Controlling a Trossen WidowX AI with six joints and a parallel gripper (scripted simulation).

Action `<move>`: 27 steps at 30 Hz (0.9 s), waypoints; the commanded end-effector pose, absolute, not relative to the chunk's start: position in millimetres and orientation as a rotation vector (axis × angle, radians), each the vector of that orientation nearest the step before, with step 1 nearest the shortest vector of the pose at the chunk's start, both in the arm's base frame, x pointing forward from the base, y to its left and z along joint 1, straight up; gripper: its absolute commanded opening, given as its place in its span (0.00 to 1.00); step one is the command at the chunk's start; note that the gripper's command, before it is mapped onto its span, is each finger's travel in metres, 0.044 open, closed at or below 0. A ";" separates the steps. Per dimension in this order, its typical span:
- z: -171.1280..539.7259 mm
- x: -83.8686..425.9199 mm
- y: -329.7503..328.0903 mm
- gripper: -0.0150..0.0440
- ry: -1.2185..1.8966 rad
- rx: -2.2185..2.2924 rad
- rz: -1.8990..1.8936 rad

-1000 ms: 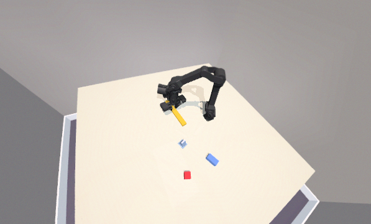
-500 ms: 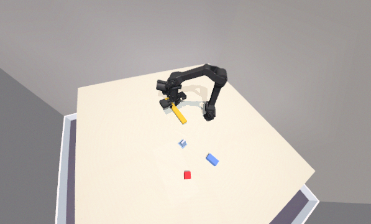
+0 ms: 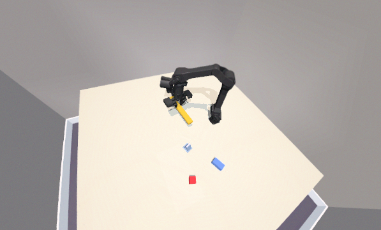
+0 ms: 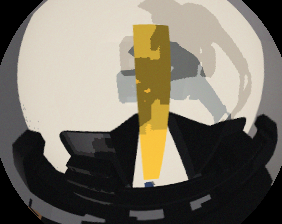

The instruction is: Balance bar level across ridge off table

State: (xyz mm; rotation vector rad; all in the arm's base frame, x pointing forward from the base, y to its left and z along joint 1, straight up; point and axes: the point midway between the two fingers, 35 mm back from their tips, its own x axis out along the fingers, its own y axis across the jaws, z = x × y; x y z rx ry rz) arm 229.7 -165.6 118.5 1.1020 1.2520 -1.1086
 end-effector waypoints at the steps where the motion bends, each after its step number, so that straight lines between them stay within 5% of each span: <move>1: 134.0 230.4 -165.0 0.25 1.238 1.109 -1.105; 27: 146.3 265.4 -103.1 0.25 1.263 1.073 -1.057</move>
